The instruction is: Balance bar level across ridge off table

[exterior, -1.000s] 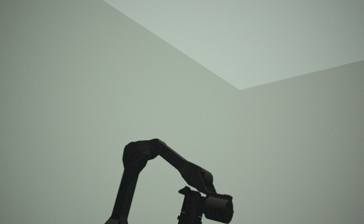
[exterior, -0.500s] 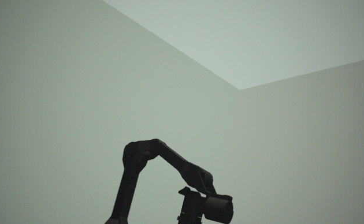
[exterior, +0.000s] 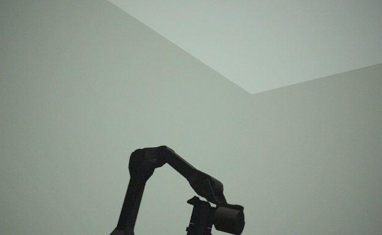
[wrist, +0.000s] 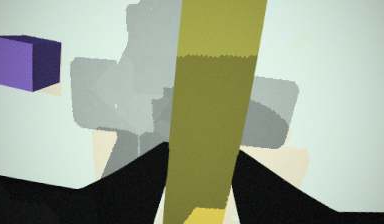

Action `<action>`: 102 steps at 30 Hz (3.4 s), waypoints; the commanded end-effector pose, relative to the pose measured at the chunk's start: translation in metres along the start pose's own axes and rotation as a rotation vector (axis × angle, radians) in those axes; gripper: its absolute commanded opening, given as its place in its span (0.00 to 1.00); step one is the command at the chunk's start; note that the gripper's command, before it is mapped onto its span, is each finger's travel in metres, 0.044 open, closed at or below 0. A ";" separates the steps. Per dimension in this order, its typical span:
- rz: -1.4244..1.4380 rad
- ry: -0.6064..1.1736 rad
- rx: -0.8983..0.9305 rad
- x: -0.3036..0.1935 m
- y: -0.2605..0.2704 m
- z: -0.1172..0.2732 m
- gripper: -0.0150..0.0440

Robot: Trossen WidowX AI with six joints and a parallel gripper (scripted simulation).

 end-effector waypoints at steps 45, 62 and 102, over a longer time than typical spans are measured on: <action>0.000 -0.003 0.002 0.000 0.000 -0.001 0.25; 0.000 -0.003 0.002 0.000 0.000 -0.001 0.25; 0.000 -0.003 0.002 0.000 0.000 -0.001 0.54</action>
Point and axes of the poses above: the point midway between the two fingers, 35 mm back from their tips, its own z axis back along the fingers, its own y axis across the jaws, x = y × z, the point moved 7 cm from there along z, back along the fingers, and after that the axes turned 9 degrees about z, right-handed, at the moved point
